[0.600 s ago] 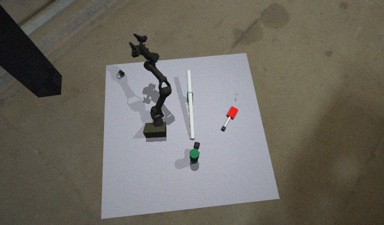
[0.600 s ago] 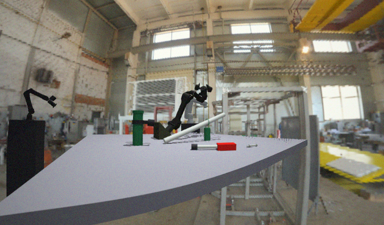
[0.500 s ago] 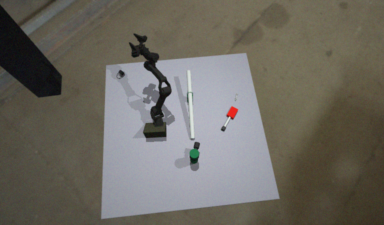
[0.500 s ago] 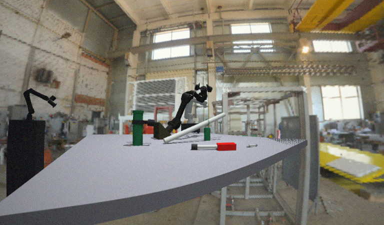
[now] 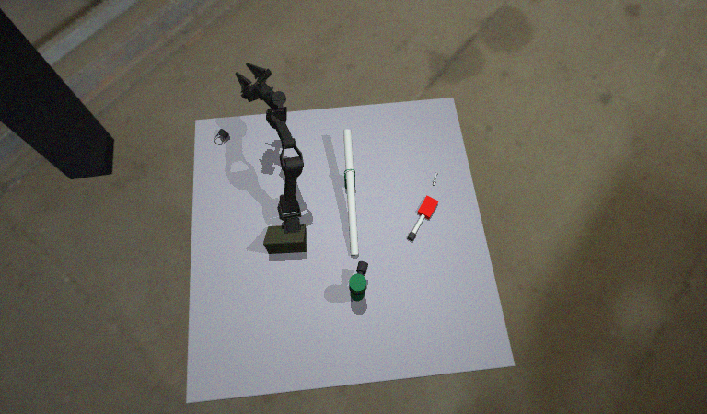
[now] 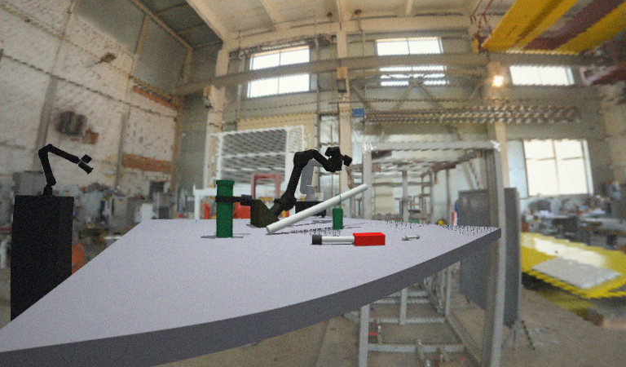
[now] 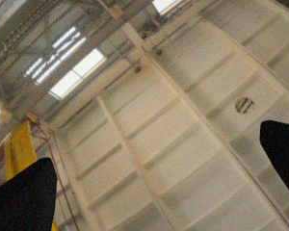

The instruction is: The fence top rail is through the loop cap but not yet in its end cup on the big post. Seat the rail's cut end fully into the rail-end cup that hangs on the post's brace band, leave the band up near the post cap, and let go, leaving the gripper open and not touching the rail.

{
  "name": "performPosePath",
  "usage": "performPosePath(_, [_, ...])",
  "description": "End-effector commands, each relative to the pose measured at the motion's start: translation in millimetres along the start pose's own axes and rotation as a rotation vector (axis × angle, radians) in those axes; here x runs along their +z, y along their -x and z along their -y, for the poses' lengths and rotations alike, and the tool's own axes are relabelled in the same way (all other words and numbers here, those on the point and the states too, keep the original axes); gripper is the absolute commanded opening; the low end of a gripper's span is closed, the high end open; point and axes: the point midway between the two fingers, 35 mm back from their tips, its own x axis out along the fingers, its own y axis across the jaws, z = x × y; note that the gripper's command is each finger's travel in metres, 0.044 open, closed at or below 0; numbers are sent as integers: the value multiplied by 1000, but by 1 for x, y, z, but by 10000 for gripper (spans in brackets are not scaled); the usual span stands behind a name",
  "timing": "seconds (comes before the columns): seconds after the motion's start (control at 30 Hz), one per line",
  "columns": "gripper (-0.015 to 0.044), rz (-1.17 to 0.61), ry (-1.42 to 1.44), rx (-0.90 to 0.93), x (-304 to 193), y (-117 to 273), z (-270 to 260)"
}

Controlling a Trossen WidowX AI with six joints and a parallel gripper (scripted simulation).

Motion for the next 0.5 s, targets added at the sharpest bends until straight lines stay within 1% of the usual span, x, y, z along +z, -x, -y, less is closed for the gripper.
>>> performPosePath(0.0, [440,85,-82,153,22,11,-45])
performPosePath(0.23, [440,162,-210,432,42,49,-119])
performPosePath(0.47, [440,147,-330,740,40,110,-187])
